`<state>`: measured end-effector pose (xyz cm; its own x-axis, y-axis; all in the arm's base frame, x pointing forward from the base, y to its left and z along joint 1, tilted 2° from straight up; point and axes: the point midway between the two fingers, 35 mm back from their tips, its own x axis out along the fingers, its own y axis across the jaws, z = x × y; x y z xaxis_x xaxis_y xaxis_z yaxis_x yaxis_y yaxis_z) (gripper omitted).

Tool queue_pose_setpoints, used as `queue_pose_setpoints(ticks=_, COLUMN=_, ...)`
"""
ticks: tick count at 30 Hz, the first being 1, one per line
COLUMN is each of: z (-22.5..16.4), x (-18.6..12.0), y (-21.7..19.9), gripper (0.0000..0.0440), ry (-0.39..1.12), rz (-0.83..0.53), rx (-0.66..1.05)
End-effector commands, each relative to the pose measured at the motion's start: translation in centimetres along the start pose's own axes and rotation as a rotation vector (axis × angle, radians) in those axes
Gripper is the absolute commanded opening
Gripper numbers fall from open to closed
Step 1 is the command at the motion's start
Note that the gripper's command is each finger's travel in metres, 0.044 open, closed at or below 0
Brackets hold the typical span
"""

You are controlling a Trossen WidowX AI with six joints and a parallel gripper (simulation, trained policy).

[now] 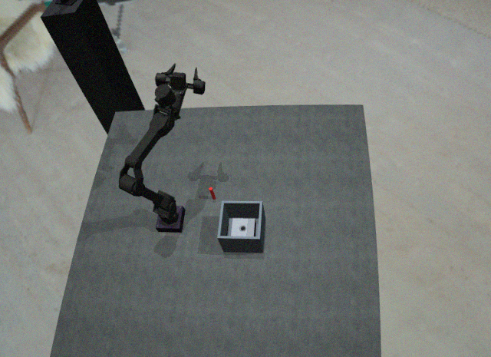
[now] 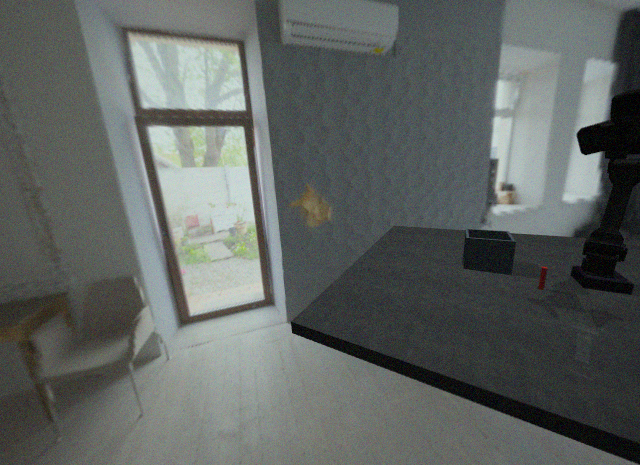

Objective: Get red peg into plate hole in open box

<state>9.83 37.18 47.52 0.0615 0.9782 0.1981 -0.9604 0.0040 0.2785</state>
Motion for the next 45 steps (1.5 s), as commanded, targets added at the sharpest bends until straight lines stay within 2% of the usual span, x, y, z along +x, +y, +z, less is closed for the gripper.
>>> queue_pose_setpoints(ticks=1, z=-0.2, x=0.0, y=-0.7, gripper=0.0421, ry=0.010, rz=-0.024, rx=0.011)
queue_pose_setpoints(ticks=3, z=-0.8, x=-0.3, y=-2.2, gripper=0.0440, ry=0.036, rz=-0.074, rx=0.050)
queue_pose_setpoints(ticks=13, z=-3.8, x=-2.6, y=-9.5, gripper=0.0440, ry=0.145, rz=-0.335, rx=0.260)
queue_pose_setpoints(ticks=26, z=-7.8, x=-8.5, y=-17.1, gripper=0.0440, ry=0.232, rz=-0.679, rx=0.548)
queue_pose_setpoints(ticks=35, z=-10.9, x=-13.4, y=-20.3, gripper=0.0440, ry=0.268, rz=-0.902, rx=0.769)
queue_pose_setpoints(ticks=45, z=-14.5, x=-18.6, y=-21.5, gripper=0.0440, ry=0.296, rz=-1.123, rx=1.043)
